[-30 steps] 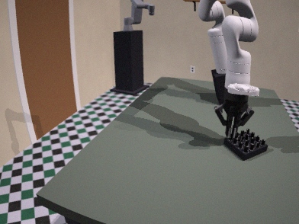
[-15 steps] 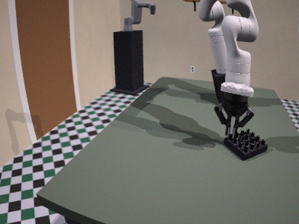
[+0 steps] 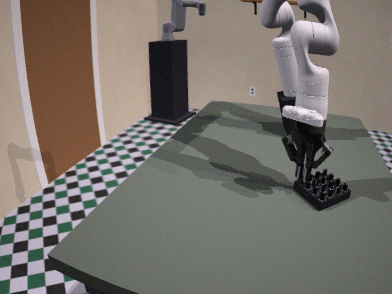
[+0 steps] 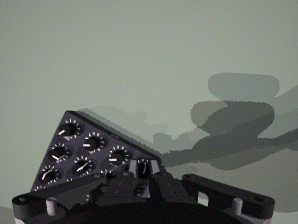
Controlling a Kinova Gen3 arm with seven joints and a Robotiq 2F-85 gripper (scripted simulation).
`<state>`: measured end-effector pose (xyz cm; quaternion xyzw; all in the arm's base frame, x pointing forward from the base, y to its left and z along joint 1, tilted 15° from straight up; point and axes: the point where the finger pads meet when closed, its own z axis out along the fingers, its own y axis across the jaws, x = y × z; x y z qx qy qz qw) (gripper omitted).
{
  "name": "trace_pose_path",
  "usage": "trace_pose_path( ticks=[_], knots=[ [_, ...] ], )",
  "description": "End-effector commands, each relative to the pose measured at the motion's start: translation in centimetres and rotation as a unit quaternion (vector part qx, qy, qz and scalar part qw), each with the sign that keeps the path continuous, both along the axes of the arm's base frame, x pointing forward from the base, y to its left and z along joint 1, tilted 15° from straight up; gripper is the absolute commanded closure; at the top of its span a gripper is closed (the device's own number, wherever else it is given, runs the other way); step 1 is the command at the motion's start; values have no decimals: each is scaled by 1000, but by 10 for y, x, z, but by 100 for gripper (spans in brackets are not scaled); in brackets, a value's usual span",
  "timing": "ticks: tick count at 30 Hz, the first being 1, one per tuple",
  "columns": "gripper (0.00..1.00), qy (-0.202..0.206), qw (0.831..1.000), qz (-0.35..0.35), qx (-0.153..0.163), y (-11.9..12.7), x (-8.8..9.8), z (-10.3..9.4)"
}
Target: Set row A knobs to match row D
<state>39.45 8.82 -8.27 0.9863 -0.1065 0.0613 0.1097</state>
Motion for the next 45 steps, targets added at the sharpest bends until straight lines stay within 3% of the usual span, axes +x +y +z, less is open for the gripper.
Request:
trace_pose_path(
  ticks=[1, 14, 33, 34, 45],
  knots=[
    [92, -5, 1000, -17, 1, 1, 0, 0],
    [92, -19, 997, -76, 7, 1, 0, 0],
    [92, -21, 996, -83, 8, 1, 0, 0],
    [81, -21, 996, -83, 8, 1, 0, 0],
    [81, -21, 996, -83, 8, 1, 0, 0]
  ],
)
